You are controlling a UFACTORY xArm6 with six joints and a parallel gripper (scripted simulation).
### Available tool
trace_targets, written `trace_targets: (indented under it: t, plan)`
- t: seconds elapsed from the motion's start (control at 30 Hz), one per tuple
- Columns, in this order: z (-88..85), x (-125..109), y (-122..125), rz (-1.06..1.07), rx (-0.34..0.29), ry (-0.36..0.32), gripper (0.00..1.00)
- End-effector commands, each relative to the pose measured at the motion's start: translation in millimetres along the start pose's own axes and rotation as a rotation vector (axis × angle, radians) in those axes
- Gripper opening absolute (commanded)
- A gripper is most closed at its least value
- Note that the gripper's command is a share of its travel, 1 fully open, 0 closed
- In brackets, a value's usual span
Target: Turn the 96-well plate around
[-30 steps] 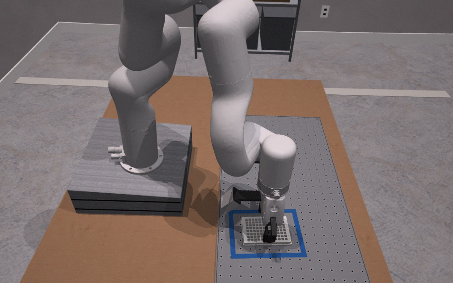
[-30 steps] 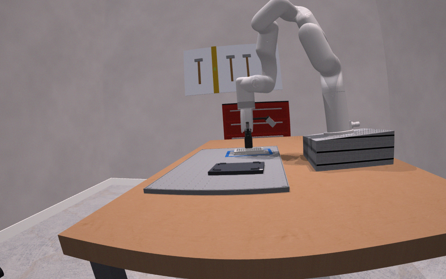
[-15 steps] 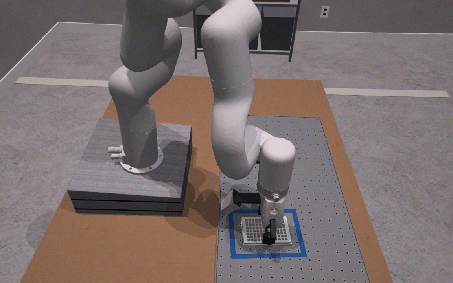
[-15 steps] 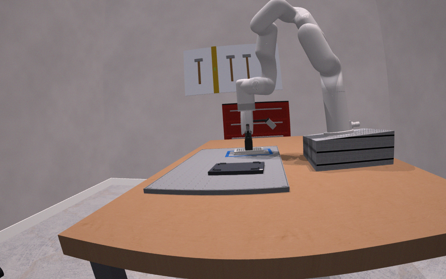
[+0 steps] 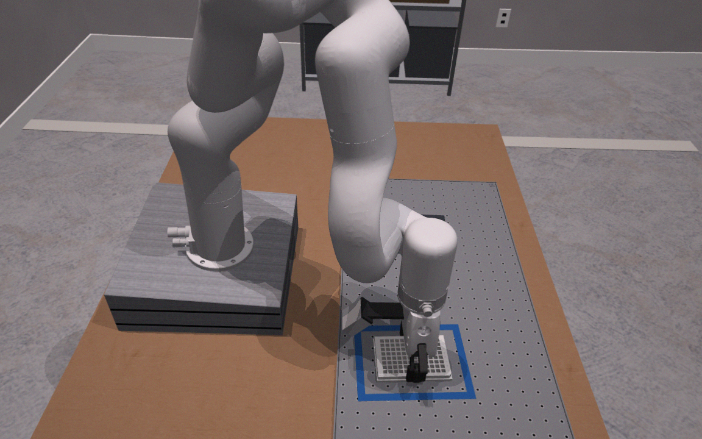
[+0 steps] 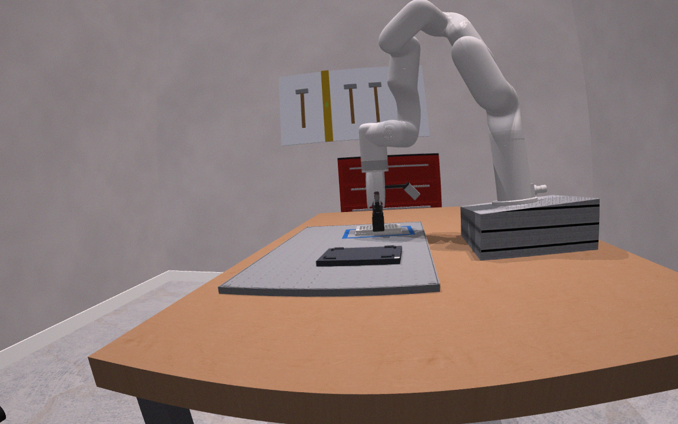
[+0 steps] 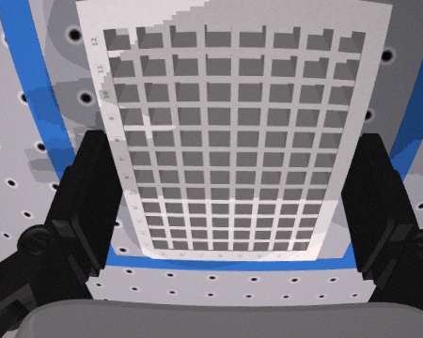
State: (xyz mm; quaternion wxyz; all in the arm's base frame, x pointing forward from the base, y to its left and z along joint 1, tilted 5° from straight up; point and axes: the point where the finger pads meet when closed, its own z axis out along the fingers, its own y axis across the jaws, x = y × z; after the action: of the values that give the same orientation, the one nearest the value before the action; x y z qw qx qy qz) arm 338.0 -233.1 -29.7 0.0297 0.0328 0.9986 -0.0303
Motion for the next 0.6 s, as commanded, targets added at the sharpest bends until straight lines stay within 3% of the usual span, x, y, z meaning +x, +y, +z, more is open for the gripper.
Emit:
trace_targets:
  t: [0.0, 0.5, 0.53, 0.57]
  plan:
    - [0.1, -1.3, -0.8, 0.000, 0.002, -0.003, 1.00]
    - [0.1, -1.3, -0.8, 0.000, 0.002, -0.003, 1.00]
    - [-0.5, -1.3, -0.8, 0.000, 0.002, -0.003, 0.00]
    - [-0.5, -1.3, -0.8, 0.000, 0.002, -0.003, 0.00]
